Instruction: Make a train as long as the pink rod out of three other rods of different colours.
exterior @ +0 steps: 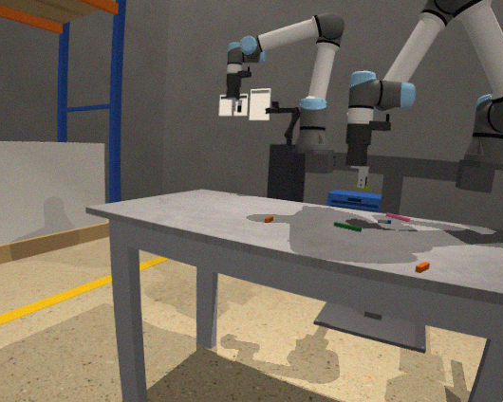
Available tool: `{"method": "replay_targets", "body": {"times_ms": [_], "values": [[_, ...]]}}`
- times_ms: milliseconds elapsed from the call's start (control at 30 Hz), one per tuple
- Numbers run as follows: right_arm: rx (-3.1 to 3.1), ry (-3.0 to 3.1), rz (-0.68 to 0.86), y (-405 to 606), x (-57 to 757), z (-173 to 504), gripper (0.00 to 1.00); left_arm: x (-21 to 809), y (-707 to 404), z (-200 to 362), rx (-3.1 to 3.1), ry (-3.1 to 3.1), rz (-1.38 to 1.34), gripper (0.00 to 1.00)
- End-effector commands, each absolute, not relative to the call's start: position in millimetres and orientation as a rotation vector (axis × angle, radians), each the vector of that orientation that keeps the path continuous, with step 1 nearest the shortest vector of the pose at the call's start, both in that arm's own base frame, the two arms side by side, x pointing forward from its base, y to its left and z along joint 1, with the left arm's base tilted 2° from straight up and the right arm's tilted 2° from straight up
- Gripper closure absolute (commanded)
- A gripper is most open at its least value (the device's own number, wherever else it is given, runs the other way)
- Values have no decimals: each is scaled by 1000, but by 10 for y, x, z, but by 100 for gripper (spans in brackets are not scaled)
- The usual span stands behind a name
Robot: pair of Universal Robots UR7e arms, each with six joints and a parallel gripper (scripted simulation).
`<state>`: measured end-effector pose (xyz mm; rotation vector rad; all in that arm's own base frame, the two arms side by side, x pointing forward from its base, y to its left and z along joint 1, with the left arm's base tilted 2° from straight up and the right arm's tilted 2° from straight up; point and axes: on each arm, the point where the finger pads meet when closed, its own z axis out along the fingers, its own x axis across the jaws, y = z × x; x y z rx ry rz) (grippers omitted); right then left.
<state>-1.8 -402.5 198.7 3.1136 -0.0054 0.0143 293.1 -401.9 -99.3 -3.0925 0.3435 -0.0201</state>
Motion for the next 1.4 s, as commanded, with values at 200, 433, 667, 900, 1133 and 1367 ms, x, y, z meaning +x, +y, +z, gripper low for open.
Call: {"method": "replay_targets", "body": {"times_ms": [200, 433, 667, 900, 1133, 1367], "values": [[3111, -5, 15, -4031, -17, 1992, 0, 2887, -3905, -982, -3111, 168, -26, 76], [3111, -5, 15, -4031, -17, 1992, 0, 2852, -3819, -979, -3115, 45, -28, 76], [3111, -5, 15, -4031, -17, 1992, 0, 2832, -3771, -977, -3116, -25, -29, 76], [3111, -5, 15, -4031, -17, 1992, 0, 2820, -3742, -976, -3116, -67, -29, 76], [3111, -5, 15, -4031, -17, 1992, 0, 2814, -3727, -976, -3115, -89, -29, 76], [3111, -5, 15, -4031, -17, 1992, 0, 2813, -3724, -976, -3115, -93, -29, 76]]}}
